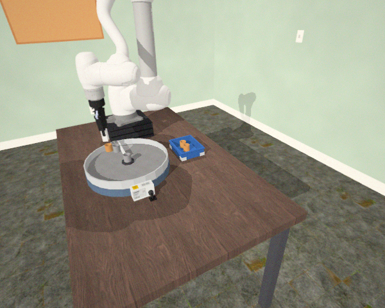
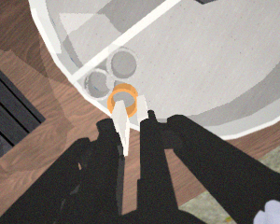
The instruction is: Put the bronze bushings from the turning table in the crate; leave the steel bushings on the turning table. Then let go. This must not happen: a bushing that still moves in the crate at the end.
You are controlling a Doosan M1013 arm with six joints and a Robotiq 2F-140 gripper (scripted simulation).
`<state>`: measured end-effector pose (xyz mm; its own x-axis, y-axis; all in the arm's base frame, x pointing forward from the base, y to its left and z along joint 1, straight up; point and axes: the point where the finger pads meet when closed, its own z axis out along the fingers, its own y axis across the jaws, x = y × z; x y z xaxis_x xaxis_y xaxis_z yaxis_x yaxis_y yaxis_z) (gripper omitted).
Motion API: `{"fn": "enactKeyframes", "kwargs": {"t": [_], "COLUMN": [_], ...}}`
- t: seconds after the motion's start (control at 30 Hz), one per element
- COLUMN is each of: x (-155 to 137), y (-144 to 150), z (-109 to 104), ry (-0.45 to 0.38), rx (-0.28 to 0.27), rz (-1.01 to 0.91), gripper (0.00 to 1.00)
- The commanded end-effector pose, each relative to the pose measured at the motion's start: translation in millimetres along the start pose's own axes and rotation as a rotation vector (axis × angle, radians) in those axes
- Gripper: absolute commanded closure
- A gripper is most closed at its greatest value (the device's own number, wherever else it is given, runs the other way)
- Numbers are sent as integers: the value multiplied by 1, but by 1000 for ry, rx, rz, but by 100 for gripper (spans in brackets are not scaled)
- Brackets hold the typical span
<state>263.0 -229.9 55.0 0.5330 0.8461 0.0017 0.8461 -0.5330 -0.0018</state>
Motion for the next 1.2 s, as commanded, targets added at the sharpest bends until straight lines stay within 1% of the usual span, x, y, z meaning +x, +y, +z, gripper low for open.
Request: {"fn": "enactKeyframes", "kwargs": {"t": [0.0,0.47,0.7,1.17], "x": [0,0,0,0], "y": [0,0,0,0], "z": [0,0,23,23], "ry": [0,0,0,0], "rx": [0,0,0,0], "rz": [0,0,0,0], "gripper": [90,90,90,90]}}
